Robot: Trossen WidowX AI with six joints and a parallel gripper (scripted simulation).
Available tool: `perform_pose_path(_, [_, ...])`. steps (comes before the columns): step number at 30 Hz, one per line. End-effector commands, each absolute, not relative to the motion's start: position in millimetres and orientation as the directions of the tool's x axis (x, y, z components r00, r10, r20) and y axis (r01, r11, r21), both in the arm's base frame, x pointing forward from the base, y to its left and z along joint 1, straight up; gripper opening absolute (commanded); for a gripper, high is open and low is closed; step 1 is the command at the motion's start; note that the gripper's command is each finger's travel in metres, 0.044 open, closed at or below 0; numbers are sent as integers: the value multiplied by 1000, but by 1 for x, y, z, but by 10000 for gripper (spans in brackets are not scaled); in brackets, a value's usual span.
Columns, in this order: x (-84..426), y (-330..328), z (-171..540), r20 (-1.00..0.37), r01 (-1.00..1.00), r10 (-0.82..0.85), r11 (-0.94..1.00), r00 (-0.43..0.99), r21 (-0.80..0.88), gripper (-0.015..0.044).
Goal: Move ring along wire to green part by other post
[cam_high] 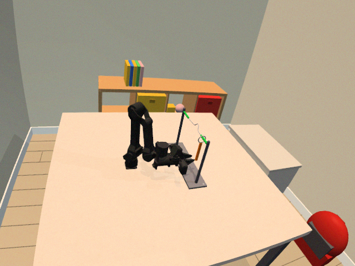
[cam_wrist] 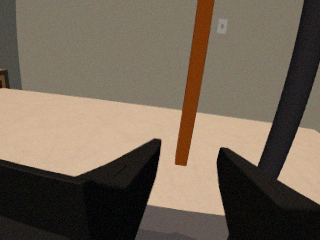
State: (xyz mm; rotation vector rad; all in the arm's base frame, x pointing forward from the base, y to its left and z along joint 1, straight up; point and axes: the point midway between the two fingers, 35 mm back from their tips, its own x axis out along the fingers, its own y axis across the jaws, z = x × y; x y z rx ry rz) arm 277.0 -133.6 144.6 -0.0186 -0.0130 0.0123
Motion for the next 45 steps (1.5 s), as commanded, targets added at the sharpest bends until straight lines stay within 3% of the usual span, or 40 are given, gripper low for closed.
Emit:
perform_pose_path(1, [284,-136,145,13,-8,8,1000,1000,-13,160])
perform_pose_path(45, [334,-132,146,18,-8,8,1000,1000,-13,160])
